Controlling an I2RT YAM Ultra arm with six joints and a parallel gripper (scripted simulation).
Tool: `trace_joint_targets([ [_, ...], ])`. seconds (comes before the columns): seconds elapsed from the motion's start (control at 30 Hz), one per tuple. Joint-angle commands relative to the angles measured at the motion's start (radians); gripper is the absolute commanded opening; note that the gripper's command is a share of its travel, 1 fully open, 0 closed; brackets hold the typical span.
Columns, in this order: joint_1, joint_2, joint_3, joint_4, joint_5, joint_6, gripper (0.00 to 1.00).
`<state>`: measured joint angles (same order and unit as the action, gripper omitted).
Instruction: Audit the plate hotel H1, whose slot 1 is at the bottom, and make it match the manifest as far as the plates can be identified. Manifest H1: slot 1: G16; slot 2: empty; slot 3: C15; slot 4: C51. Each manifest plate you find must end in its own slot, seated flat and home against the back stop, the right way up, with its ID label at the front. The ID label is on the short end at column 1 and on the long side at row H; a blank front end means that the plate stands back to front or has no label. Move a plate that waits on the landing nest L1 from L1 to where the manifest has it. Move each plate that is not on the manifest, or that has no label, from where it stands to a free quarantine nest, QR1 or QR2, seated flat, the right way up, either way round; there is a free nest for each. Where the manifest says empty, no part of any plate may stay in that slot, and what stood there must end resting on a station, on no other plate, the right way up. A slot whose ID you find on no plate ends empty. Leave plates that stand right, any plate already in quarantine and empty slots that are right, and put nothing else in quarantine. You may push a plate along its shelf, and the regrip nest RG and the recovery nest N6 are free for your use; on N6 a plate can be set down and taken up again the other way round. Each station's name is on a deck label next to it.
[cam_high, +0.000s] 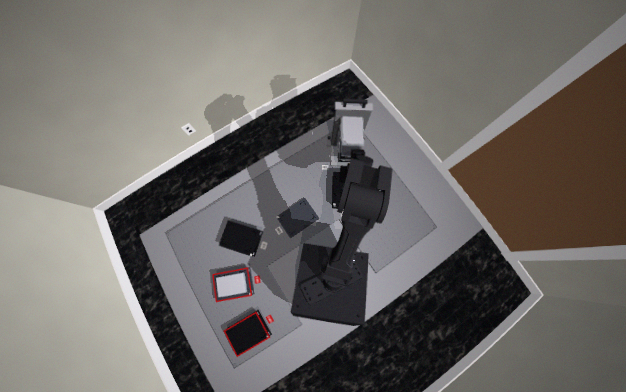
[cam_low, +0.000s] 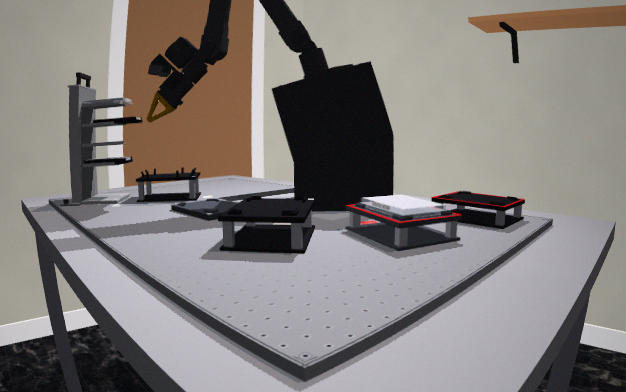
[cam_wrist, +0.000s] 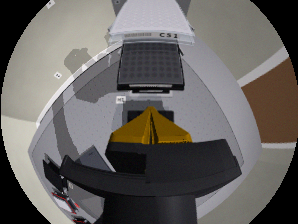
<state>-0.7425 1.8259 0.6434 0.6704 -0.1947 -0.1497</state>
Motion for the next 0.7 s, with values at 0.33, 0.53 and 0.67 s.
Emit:
trace_joint_targets([
  [0.33, 0.006, 0.007, 0.039, -0.019, 0.005, 0.004, 0.00],
  [0.53, 0.008, 0.011, 0.051, -0.026, 0.007, 0.005, 0.00],
  [0.67, 0.010, 0.015, 0.062, -0.032, 0.009, 0.006, 0.00],
])
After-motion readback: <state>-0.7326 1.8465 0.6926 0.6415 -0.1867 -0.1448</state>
